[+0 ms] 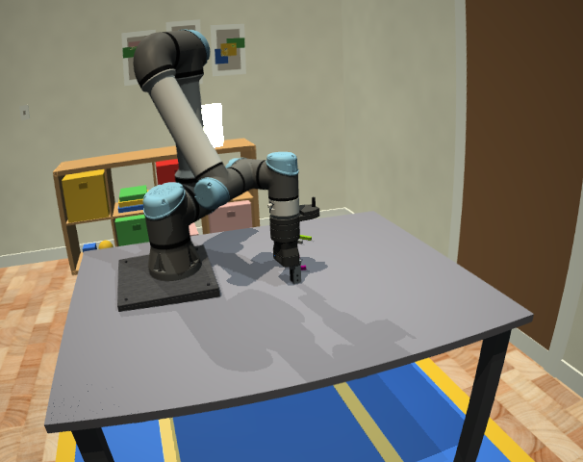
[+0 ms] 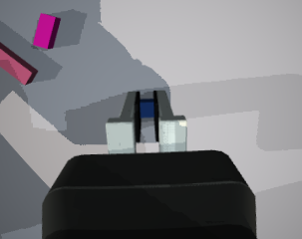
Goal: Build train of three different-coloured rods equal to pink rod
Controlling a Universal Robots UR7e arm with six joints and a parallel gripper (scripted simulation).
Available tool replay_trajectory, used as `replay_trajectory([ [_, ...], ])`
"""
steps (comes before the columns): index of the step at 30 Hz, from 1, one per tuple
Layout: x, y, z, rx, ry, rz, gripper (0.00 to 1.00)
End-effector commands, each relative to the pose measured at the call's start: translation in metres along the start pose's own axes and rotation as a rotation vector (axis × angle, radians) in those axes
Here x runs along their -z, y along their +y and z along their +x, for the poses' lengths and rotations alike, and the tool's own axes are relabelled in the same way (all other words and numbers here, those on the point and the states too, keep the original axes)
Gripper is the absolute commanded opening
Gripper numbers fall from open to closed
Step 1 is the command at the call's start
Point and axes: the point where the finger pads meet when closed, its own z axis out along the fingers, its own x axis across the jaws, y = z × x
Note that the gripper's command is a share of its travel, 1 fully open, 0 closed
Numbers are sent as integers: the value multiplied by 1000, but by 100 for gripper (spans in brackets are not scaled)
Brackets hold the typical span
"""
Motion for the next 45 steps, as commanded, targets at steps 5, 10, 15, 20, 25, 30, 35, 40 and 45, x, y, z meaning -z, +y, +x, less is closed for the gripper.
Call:
replay_trajectory([
  [5, 0, 0, 0, 0, 1, 1, 24],
  [10, 0, 0, 0, 0, 1, 1, 24],
  [15, 0, 0, 0, 0, 1, 1, 24],
  [20, 0, 0, 0, 0, 1, 1, 30],
  [25, 0, 0, 0, 0, 1, 1, 42],
  [30, 0, 0, 0, 0, 1, 1, 48],
  [35, 0, 0, 0, 0, 1, 1, 54],
  [40, 0, 0, 0, 0, 1, 1, 54],
  [45, 2, 0, 0, 0, 1, 1, 54],
])
